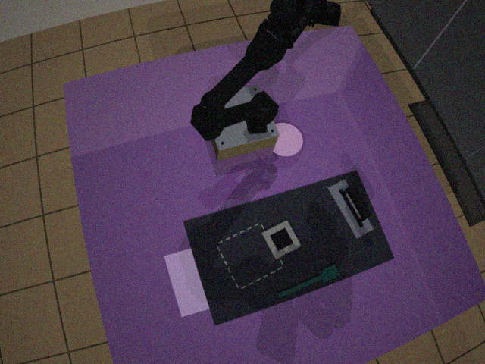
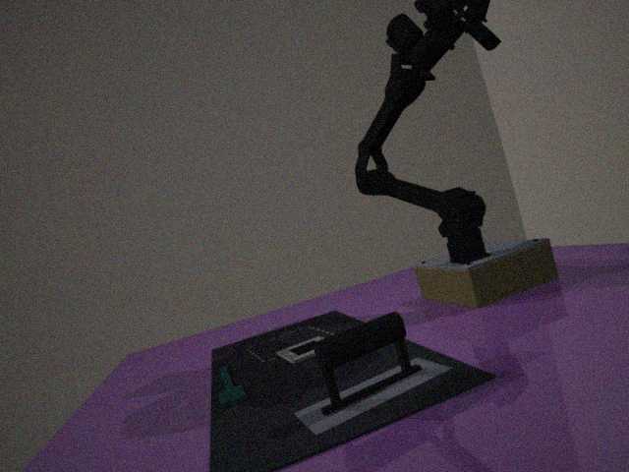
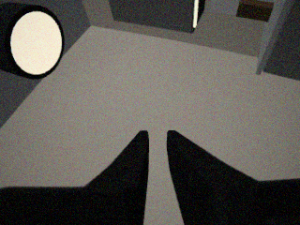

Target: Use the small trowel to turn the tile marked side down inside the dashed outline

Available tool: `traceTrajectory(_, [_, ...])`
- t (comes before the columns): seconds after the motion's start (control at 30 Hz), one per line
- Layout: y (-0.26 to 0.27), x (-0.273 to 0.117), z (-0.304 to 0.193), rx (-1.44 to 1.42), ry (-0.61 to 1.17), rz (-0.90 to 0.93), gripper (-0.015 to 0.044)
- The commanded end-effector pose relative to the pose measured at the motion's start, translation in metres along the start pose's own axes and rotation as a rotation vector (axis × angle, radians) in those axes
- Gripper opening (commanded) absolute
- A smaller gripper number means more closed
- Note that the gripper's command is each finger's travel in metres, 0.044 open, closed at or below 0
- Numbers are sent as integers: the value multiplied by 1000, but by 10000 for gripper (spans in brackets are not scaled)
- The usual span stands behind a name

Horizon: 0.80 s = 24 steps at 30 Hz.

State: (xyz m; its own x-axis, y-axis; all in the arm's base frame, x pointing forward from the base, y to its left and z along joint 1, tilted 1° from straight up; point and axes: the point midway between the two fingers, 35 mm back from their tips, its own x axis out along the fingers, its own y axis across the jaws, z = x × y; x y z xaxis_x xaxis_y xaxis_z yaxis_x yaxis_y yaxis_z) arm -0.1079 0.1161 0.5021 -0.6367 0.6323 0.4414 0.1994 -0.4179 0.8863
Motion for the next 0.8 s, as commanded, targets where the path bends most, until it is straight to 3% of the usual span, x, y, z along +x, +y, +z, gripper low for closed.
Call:
traceTrajectory(0.0, [0,0,0,0,0,0,100])
traceTrajectory(0.67, [0,0,0,0,0,0,100])
traceTrajectory(0.77, [0,0,0,0,0,0,21])
